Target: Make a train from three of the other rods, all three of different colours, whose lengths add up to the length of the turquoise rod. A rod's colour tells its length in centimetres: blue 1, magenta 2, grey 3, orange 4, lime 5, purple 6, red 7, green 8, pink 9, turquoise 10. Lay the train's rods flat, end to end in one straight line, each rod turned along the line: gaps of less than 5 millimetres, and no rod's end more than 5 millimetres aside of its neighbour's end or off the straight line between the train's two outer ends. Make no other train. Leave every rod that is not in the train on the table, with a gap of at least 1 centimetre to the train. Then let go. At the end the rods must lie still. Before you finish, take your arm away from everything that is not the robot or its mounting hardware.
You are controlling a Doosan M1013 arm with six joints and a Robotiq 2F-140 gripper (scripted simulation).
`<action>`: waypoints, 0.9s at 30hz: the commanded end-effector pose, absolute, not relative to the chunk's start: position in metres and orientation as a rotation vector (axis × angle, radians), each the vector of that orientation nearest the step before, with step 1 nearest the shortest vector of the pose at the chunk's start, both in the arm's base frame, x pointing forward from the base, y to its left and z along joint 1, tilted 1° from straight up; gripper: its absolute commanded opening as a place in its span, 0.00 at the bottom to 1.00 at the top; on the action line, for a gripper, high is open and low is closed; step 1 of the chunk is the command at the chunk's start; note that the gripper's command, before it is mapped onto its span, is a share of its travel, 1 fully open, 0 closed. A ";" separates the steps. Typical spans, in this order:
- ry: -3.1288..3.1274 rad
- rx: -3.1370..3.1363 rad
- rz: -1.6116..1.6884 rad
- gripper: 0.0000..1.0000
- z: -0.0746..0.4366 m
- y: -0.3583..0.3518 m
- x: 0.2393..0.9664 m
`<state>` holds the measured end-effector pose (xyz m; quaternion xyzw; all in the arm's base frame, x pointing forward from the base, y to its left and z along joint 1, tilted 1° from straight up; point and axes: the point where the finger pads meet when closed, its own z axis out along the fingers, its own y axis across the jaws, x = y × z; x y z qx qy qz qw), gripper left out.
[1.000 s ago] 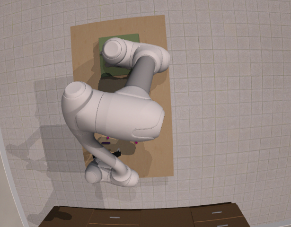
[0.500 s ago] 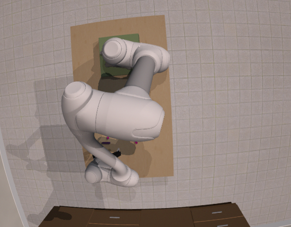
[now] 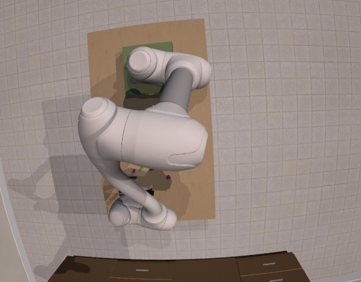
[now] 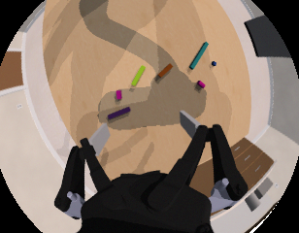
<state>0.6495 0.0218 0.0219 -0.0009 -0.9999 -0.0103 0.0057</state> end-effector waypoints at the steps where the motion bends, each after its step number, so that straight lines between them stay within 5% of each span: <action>1: -3.123 -0.212 -0.013 1.00 0.023 0.034 0.642; 27: -2.757 -1.477 -0.006 1.00 0.025 0.109 0.583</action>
